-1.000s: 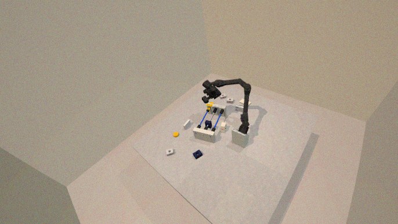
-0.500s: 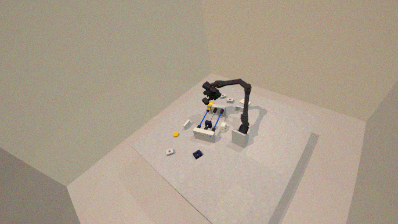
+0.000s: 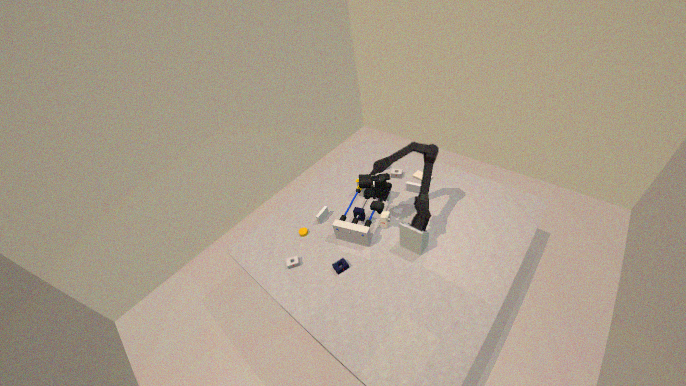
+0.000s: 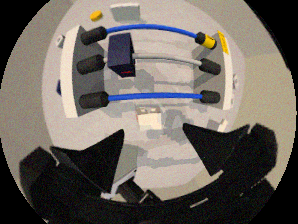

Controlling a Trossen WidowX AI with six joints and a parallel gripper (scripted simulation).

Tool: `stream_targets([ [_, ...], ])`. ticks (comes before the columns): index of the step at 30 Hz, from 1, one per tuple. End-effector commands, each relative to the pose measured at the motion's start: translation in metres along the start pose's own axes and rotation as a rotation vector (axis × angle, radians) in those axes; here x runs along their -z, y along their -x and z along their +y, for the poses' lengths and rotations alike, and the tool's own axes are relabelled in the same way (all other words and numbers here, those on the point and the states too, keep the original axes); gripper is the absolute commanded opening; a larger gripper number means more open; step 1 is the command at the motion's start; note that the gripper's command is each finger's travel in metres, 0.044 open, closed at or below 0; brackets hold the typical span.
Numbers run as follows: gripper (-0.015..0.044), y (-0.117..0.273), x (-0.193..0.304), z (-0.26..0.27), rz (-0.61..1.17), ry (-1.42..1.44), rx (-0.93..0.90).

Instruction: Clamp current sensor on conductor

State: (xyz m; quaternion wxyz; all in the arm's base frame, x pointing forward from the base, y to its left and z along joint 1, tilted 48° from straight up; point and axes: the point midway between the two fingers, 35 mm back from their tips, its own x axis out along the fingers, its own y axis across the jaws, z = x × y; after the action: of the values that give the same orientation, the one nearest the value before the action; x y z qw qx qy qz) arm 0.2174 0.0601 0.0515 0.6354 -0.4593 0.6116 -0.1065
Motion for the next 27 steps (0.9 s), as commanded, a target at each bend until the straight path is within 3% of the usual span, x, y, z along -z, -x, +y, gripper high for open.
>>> stream_targets([
  [1,0.0440,-0.002,0.011,0.003,0.023,0.017,-0.005],
  [27,0.0440,-0.041,0.010,0.004,0.022,0.017,-0.007],
])
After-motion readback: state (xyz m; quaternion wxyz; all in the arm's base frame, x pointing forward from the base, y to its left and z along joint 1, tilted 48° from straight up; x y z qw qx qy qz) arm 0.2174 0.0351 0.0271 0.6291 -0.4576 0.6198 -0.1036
